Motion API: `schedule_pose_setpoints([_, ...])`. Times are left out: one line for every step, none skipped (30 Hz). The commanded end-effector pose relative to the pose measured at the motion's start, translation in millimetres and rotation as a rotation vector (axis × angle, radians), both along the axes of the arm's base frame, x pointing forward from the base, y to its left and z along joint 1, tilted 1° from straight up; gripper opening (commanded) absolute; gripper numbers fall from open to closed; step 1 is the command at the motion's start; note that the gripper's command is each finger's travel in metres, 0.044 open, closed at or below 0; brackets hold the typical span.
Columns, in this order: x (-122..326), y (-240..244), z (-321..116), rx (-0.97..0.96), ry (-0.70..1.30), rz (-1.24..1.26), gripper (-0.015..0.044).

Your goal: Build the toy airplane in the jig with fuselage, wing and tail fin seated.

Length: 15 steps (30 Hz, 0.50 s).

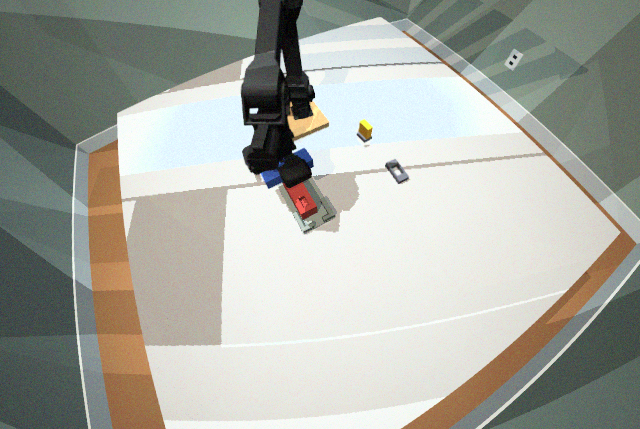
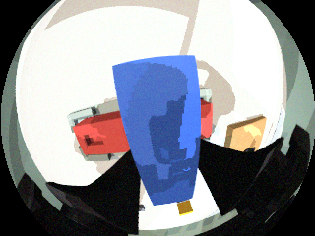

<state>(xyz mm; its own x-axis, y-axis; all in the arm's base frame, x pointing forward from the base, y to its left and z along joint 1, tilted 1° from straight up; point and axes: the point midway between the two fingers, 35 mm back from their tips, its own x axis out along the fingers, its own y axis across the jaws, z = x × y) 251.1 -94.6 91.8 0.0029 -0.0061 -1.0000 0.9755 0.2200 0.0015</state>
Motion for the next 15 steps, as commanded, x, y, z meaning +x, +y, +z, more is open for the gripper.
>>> schedule_pose_setpoints([-0.2,-0.9,-6.6,-0.005,0.001,0.0,0.0195])
schedule_pose_setpoints([-0.3,-0.9,-8.2,-0.005,0.001,0.0,0.0195])
schedule_pose_setpoints([-0.4,-0.9,-9.8,-0.005,0.001,0.0,0.0195])
schedule_pose_setpoints([-0.5,-0.9,-11.1,-0.005,0.001,0.0,0.0195])
schedule_pose_setpoints([-0.5,-0.8,-11.9,-0.005,0.001,0.0,0.0195])
schedule_pose_setpoints([-0.6,-0.8,-12.1,-0.005,0.001,0.0,0.0195])
schedule_pose_setpoints([-0.6,-0.8,-12.1,-0.005,0.001,0.0,0.0195])
schedule_pose_setpoints([-0.6,-0.8,-12.1,-0.005,0.001,0.0,0.0195])
schedule_pose_setpoints([-0.9,0.2,-10.7,0.001,0.002,0.0,0.0188])
schedule_pose_setpoints([-0.9,0.2,-10.7,0.001,0.002,0.0,0.0181])
schedule_pose_setpoints([-0.9,0.2,-10.7,0.001,0.002,0.0,0.0175])
schedule_pose_setpoints([-0.9,0.2,-10.7,0.001,0.002,0.0,0.0168])
schedule_pose_setpoints([-0.9,0.2,-10.7,0.001,0.002,0.0,0.0161])
schedule_pose_setpoints([-0.9,0.2,-10.7,0.001,0.002,0.0,0.0135])
schedule_pose_setpoints([-0.9,0.2,-10.7,0.001,0.002,0.0,0.0109])
